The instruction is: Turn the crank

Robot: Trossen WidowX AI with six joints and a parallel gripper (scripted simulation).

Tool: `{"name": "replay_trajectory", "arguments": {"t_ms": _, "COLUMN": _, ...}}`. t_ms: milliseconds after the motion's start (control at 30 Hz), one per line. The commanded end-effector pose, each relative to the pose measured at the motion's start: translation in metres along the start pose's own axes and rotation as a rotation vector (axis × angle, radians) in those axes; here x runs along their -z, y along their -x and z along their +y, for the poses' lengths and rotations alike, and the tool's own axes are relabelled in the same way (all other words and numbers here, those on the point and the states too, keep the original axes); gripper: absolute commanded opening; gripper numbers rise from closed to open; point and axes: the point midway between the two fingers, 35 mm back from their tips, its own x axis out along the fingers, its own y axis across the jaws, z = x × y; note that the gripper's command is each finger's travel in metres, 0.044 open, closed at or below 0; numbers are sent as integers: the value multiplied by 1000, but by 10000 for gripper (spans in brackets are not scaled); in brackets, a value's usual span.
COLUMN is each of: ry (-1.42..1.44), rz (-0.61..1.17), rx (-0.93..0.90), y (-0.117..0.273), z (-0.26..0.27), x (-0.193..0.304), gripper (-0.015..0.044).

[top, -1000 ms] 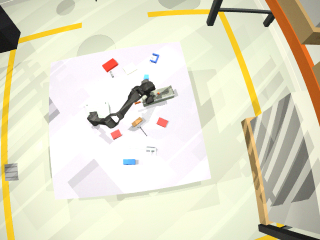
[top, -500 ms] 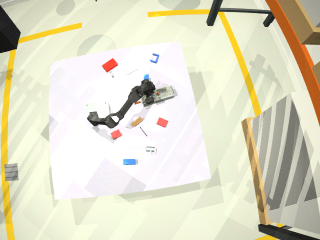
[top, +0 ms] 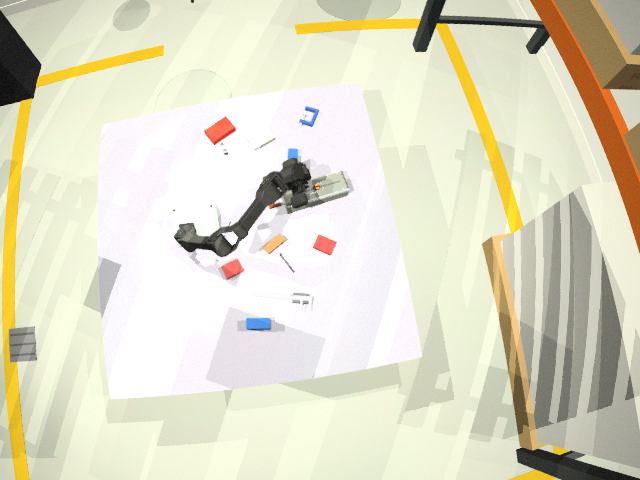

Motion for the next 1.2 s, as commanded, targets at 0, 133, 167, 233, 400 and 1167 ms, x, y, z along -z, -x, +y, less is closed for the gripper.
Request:
{"name": "replay_trajectory", "arguments": {"t_ms": 0, "ry": 0, "rz": 0, "rx": 1, "y": 0, "z": 0, "x": 0, "gripper": 131}}
{"name": "replay_trajectory", "arguments": {"t_ms": 133, "ry": 0, "rz": 0, "rx": 1, "y": 0, "z": 0, "x": 0, "gripper": 236}}
{"name": "replay_trajectory", "arguments": {"t_ms": 167, "ry": 0, "rz": 0, "rx": 1, "y": 0, "z": 0, "x": 0, "gripper": 263}}
{"name": "replay_trajectory", "arguments": {"t_ms": 233, "ry": 0, "rz": 0, "rx": 1, "y": 0, "z": 0, "x": 0, "gripper": 315}}
{"name": "replay_trajectory", "arguments": {"t_ms": 400, "ry": 0, "rz": 0, "rx": 1, "y": 0, "z": 0, "x": 0, "gripper": 440}}
{"name": "replay_trajectory", "arguments": {"t_ms": 1167, "ry": 0, "rz": 0, "rx": 1, "y": 0, "z": 0, "x": 0, "gripper": 0}}
